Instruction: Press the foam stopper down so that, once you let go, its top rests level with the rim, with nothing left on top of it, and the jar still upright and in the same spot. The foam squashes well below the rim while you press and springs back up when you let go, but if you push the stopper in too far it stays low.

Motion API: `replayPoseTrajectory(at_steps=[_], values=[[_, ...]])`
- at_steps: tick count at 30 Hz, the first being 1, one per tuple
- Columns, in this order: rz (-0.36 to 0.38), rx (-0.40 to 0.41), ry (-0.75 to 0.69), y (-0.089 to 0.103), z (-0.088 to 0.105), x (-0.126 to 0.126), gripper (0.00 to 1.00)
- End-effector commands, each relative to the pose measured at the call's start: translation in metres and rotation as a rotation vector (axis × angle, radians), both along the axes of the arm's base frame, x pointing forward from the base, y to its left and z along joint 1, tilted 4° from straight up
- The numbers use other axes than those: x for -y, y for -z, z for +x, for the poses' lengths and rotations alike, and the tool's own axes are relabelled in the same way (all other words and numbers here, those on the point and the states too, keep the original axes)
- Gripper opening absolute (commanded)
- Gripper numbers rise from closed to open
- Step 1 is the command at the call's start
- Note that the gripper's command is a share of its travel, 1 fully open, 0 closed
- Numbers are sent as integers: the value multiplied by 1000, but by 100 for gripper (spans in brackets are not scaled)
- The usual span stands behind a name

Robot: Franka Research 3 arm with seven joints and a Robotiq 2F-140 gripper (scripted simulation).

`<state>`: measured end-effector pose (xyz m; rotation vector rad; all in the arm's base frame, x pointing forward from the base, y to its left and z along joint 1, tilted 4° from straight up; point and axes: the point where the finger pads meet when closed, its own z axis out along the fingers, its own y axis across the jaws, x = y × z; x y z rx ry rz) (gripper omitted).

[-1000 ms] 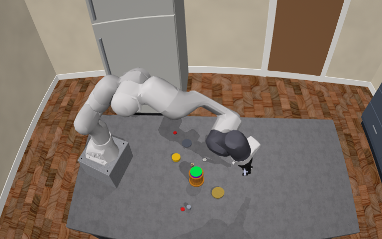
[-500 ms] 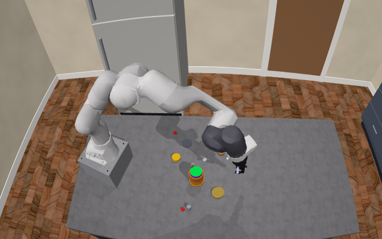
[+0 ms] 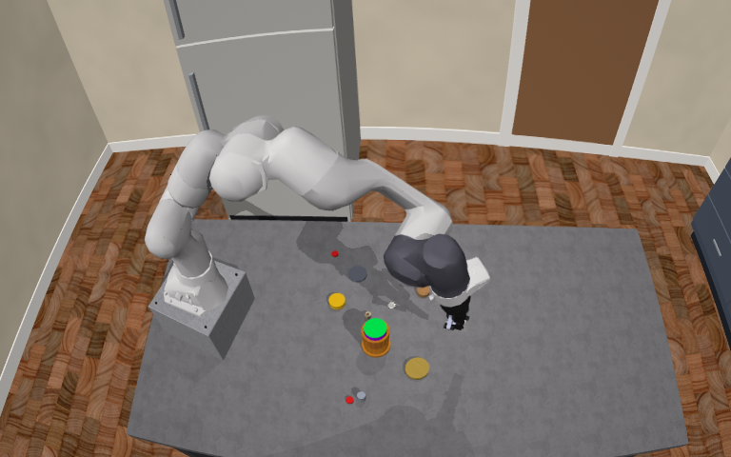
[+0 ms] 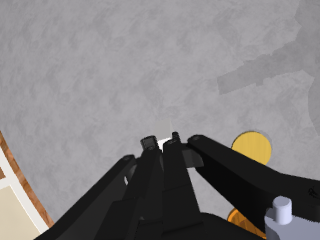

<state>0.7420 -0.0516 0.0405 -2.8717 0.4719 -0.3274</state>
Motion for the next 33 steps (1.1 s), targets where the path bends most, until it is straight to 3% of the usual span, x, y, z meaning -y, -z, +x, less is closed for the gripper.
replayPoseTrajectory(at_steps=[1, 11, 12, 33], values=[[11, -12, 37, 1, -2, 0, 0], [11, -12, 37, 1, -2, 0, 0], [11, -59, 144, 2, -24, -2, 0], [11, -59, 144, 2, -24, -2, 0]])
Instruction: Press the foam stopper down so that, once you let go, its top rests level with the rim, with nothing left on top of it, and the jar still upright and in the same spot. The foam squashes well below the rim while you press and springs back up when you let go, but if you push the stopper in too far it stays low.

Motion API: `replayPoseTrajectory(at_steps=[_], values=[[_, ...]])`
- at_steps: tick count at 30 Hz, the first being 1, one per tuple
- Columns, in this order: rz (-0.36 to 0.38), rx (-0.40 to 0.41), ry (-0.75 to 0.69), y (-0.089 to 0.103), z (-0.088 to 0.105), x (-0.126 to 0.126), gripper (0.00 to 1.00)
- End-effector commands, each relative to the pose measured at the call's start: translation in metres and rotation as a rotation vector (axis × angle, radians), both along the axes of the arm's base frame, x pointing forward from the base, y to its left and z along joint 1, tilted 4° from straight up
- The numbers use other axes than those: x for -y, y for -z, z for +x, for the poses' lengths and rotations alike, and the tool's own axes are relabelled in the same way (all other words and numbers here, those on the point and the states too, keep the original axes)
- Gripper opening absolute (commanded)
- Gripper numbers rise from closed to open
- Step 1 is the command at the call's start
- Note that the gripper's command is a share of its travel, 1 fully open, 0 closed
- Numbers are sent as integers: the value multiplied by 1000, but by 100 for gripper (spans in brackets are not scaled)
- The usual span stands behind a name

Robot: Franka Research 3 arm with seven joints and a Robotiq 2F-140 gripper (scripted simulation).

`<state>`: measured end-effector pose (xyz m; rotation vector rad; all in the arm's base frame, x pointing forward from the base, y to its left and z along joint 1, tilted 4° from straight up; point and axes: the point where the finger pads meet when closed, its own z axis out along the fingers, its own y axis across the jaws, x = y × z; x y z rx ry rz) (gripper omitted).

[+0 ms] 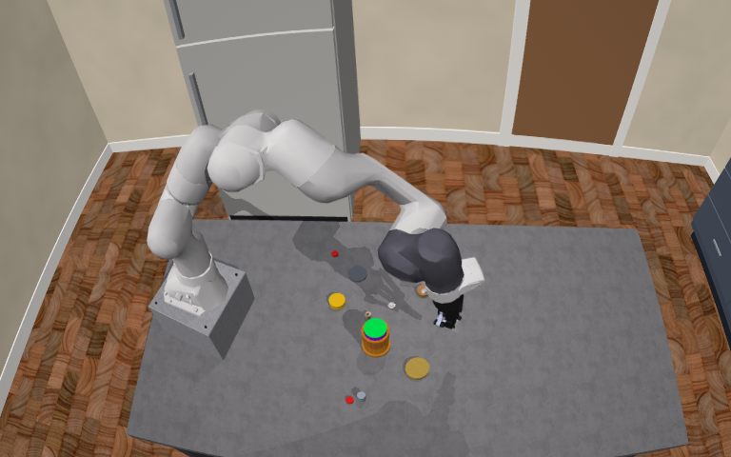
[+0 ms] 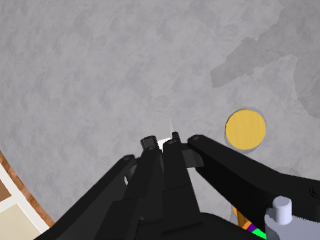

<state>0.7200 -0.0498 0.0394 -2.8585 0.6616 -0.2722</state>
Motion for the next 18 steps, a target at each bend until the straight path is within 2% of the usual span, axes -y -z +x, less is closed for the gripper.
replayPoseTrajectory(at_steps=[1, 3, 4, 18], values=[[7, -7, 20, 1, -2, 0, 0], [7, -7, 20, 1, -2, 0, 0], [7, -50, 131, 1, -24, -1, 0], [7, -50, 131, 1, -24, -1, 0]])
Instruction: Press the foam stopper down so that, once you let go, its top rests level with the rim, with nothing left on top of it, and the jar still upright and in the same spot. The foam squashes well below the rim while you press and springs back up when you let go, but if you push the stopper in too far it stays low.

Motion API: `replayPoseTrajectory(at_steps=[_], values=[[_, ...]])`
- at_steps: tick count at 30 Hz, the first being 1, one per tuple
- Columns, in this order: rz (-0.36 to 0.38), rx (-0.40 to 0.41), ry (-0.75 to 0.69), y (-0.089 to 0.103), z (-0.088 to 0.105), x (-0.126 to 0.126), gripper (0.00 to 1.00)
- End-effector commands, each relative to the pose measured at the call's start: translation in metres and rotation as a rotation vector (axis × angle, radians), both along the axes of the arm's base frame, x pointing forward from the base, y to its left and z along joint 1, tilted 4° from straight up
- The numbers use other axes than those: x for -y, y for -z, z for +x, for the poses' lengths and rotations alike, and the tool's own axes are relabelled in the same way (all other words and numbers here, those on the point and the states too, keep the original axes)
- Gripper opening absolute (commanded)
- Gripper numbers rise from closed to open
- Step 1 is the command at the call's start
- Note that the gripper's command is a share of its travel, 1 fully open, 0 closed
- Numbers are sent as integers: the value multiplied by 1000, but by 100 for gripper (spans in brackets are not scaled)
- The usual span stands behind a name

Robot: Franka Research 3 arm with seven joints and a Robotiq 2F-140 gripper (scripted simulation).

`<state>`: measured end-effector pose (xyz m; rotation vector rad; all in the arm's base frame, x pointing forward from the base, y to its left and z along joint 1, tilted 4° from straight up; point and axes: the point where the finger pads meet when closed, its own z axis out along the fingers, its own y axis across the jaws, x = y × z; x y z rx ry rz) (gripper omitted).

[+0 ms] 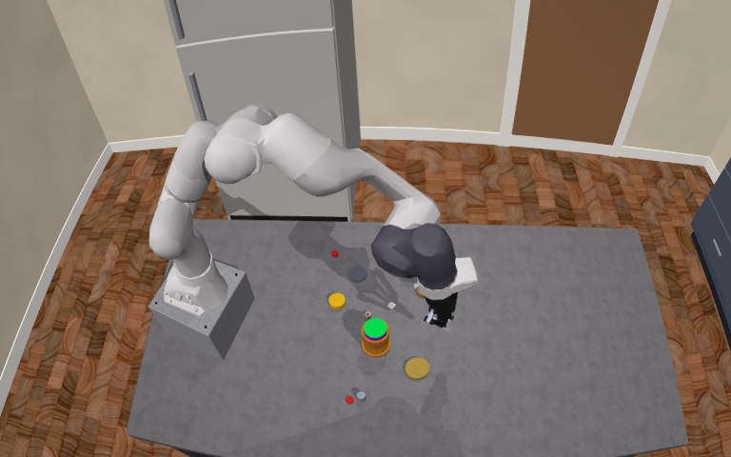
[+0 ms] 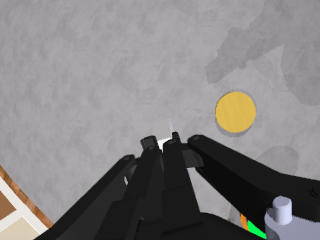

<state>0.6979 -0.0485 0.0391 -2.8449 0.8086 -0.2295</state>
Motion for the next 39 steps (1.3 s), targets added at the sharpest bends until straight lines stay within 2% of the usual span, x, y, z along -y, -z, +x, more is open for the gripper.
replayPoseTrajectory(at_steps=[1, 10, 11, 35, 36, 38, 39], values=[[8, -9, 35, 1, -2, 0, 0], [8, -9, 35, 1, -2, 0, 0], [8, -48, 149, 1, -25, 0, 0], [8, -48, 149, 1, -25, 0, 0], [9, -82, 261, 0, -47, 0, 0], [9, -82, 261, 0, -47, 0, 0], [12, -112, 370, -1, -68, 1, 0]])
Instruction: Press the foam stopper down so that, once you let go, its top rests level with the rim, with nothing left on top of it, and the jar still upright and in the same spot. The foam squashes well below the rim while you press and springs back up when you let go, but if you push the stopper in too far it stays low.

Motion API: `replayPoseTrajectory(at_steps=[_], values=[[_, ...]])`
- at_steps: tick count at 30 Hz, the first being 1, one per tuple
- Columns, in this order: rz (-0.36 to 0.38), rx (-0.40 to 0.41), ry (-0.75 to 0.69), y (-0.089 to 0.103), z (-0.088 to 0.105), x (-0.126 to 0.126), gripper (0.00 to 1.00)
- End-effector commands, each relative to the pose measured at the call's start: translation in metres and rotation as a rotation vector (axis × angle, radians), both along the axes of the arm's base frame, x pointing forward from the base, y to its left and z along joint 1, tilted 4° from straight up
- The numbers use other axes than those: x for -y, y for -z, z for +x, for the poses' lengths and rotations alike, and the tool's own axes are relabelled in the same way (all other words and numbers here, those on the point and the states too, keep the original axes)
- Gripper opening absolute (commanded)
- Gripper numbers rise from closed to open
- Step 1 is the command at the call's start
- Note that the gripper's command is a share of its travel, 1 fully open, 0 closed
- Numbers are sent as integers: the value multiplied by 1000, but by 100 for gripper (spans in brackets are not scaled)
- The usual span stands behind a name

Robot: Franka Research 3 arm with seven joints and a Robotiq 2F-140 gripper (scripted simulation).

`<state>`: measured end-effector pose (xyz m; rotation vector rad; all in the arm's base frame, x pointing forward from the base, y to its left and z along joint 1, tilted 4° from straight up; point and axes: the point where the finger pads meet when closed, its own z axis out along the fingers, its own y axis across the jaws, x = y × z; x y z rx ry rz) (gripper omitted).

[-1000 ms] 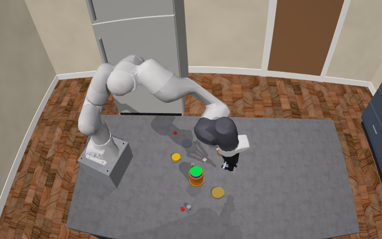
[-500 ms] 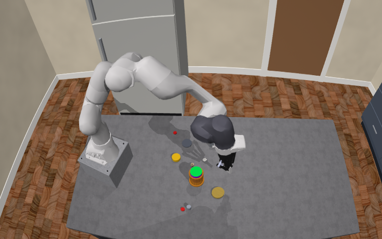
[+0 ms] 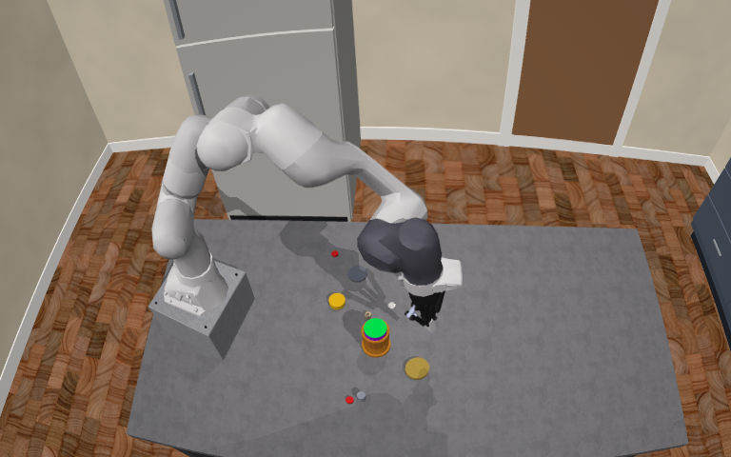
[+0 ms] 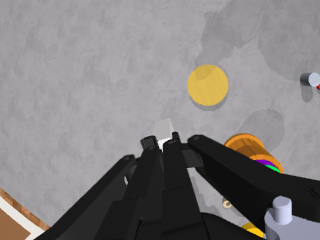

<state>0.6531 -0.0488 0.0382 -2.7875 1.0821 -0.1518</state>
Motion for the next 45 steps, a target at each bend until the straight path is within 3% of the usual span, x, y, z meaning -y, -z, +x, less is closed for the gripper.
replayPoseTrajectory(at_steps=[1, 2, 4, 8, 12, 22, 45], values=[[4, -65, 271, -2, -44, 0, 0], [8, -74, 297, -2, -64, 0, 0], [8, -74, 297, -2, -64, 0, 0], [33, -130, 453, -1, -122, -4, 0], [49, -166, 559, 1, -143, -7, 0], [31, -190, 771, 1, -144, -7, 0], [31, -190, 771, 1, -144, -7, 0]])
